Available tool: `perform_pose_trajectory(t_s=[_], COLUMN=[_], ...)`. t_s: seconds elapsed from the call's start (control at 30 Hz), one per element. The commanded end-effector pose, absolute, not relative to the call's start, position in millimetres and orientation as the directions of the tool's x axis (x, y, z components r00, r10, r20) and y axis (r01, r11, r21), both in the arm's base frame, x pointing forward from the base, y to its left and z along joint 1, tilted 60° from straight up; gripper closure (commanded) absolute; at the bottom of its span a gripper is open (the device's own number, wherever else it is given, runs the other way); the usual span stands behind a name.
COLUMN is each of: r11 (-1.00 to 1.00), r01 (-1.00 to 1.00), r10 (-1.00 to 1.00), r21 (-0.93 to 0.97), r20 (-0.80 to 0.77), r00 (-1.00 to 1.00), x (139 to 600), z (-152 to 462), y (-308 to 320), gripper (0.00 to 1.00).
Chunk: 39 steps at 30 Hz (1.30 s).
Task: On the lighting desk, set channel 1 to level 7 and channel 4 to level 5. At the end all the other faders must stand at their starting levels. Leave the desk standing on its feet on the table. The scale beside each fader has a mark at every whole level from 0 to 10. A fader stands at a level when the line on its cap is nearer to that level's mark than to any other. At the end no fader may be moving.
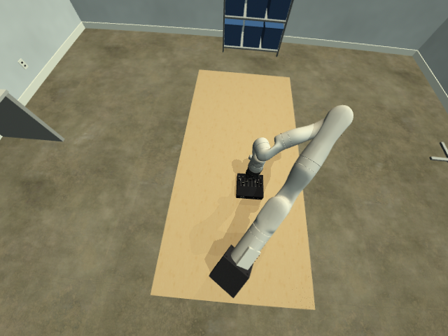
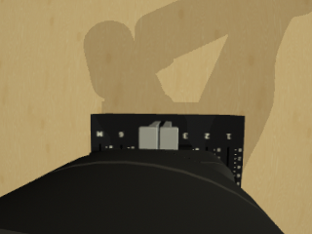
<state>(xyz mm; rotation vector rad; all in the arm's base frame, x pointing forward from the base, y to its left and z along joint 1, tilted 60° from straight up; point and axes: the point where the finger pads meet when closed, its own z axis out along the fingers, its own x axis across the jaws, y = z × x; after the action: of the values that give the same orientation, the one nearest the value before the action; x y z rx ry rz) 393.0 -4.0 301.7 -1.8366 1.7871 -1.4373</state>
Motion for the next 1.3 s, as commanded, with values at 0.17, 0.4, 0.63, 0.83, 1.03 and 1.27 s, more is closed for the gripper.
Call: perform_pose_trajectory(t_s=[0.17,0.4,0.63,0.83,1.03,1.27], r11=[-0.247,-0.247,-0.247,-0.247,-0.247,-0.247], r01=[-0.655,-0.655,-0.655,-0.655,-0.655,-0.655], r10=[-0.851,-0.851,-0.851,-0.851,-0.851,-0.851], r21=[-0.714,-0.714,-0.714,-0.714,-0.714,-0.714], r20=[0.484,0.484,0.484,0.484,0.484,0.484], r00=[-0.206,-0.206,-0.206,-0.206,-0.206,-0.206], x=[393.4,393.4,393.3,393.0,392.0,390.1], z=[300.9,300.9,300.8,300.4,299.3,297.3], y=[-4.7,-4.7,-4.8,-4.9,-5.3,-6.0], gripper=[1.00,1.00,1.00,1.00,1.00,1.00])
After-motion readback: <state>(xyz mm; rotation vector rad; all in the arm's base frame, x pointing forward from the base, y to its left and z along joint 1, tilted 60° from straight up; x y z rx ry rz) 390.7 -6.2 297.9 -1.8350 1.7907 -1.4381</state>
